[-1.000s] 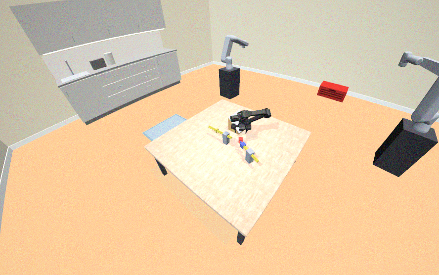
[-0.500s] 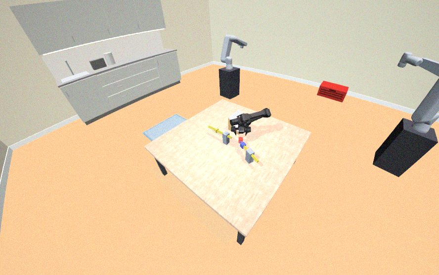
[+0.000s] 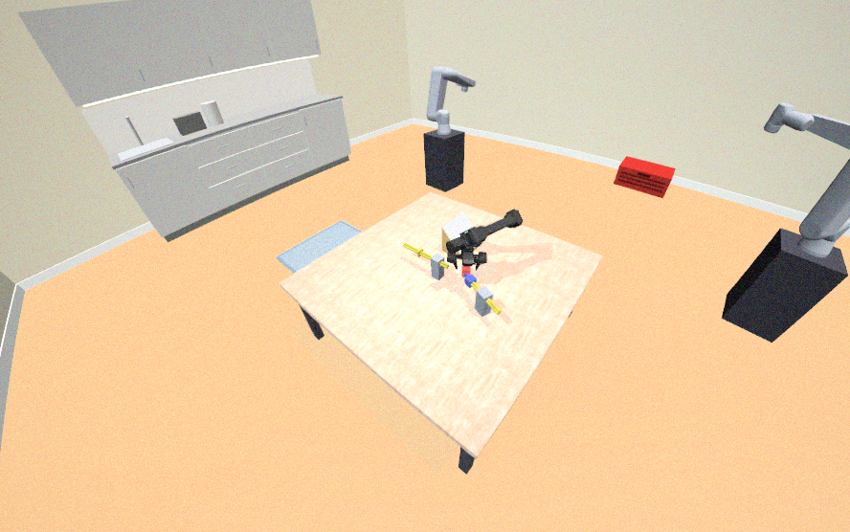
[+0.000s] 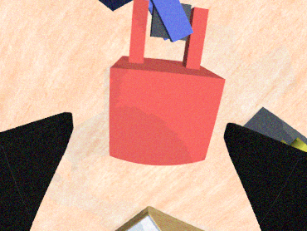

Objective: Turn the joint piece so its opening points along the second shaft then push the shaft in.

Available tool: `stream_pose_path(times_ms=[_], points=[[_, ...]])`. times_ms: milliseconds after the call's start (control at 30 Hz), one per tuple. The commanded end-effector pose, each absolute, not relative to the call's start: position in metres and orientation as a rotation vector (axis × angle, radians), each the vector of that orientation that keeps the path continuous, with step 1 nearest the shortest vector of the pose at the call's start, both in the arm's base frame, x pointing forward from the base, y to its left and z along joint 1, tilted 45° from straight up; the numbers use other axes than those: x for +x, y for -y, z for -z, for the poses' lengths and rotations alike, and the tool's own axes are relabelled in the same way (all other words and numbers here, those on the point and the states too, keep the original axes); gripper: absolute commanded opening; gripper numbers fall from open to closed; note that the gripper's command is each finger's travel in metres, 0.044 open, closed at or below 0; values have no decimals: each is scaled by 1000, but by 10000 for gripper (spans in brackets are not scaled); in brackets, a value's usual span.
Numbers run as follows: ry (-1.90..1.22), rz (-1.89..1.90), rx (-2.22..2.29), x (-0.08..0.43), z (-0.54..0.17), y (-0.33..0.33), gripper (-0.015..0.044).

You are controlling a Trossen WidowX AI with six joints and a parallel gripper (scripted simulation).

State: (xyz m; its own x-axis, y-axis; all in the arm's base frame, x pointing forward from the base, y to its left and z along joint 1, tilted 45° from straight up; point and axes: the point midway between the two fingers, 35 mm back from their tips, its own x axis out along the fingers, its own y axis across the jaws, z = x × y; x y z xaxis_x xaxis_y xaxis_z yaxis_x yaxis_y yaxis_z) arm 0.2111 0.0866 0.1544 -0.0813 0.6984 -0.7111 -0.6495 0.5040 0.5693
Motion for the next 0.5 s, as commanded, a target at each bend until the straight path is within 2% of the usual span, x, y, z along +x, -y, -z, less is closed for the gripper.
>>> stream_pose_path(times_ms=[0, 467], points=[[-1217, -1115, 57, 215, -154, -89, 440], [-1217, -1115, 56, 214, -138, -106, 440]])
